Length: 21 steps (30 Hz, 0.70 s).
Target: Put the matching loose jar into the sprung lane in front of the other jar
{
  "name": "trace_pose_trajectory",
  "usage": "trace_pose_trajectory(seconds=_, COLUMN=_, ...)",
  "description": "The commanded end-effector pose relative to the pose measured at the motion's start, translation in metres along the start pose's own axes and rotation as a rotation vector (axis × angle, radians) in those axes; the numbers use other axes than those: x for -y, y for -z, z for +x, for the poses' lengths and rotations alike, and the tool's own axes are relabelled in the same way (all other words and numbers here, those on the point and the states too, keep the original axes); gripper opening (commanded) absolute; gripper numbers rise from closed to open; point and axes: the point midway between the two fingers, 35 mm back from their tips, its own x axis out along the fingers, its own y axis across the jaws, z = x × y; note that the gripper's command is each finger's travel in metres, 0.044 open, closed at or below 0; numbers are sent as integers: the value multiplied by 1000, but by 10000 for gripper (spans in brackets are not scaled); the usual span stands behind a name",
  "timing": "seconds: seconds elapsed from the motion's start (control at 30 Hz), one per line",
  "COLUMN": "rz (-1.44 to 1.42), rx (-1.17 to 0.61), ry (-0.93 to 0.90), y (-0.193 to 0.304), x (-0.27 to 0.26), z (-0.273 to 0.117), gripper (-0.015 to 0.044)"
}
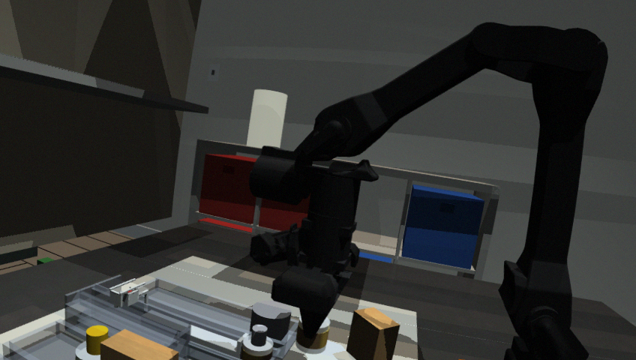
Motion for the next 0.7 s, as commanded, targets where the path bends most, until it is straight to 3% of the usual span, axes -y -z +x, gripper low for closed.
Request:
trace_pose_trajectory(seconds=0.0, rz=-5, rx=7, ry=-5, y=0, x=-3, z=-26, gripper=0)
trace_pose_trajectory(seconds=0.17, rz=-17, rx=3, ry=-18, y=4, x=-7, z=-54, gripper=0)
trace_pose_trajectory(seconds=0.3, rz=-18, rx=2, ry=-18, y=3, x=-7, z=-54, gripper=0)
trace_pose_trajectory(seconds=0.67, rz=-13, rx=4, ry=-19, y=-20, x=-19, z=-5, gripper=0)
